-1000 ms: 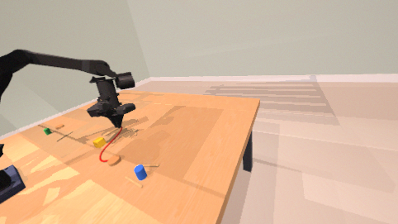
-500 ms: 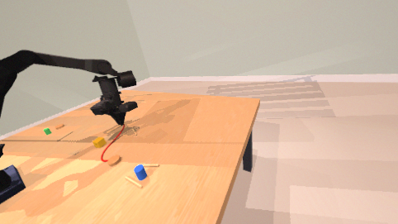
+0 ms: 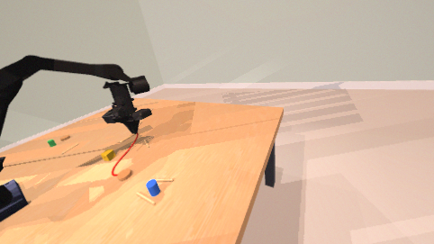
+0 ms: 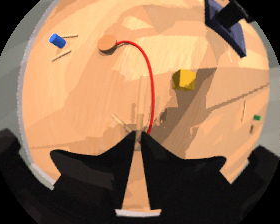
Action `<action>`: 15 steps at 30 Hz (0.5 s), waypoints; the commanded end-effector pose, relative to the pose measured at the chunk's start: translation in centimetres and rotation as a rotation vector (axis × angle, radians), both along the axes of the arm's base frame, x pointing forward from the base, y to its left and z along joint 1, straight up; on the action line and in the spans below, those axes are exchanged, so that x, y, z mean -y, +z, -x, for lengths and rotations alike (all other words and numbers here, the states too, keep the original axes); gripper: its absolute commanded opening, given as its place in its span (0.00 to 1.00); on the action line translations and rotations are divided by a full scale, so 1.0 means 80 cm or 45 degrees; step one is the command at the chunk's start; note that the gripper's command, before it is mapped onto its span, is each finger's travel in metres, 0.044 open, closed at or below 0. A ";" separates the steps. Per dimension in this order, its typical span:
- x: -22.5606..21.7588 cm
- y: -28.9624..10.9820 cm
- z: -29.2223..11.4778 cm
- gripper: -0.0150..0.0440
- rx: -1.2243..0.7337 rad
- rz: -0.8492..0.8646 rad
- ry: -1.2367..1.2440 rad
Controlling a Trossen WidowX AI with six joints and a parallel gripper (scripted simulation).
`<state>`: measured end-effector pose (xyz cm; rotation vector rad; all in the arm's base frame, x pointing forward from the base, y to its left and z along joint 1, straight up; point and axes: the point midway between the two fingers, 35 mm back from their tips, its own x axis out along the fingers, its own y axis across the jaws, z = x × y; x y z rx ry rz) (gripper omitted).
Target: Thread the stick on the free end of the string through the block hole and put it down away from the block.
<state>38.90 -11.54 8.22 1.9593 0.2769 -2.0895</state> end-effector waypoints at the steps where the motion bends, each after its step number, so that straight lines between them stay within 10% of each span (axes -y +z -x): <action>1: -0.004 -0.001 -0.008 0.25 0.016 -0.008 -0.003; 15: -0.017 -0.001 -0.024 0.25 0.049 -0.023 -0.005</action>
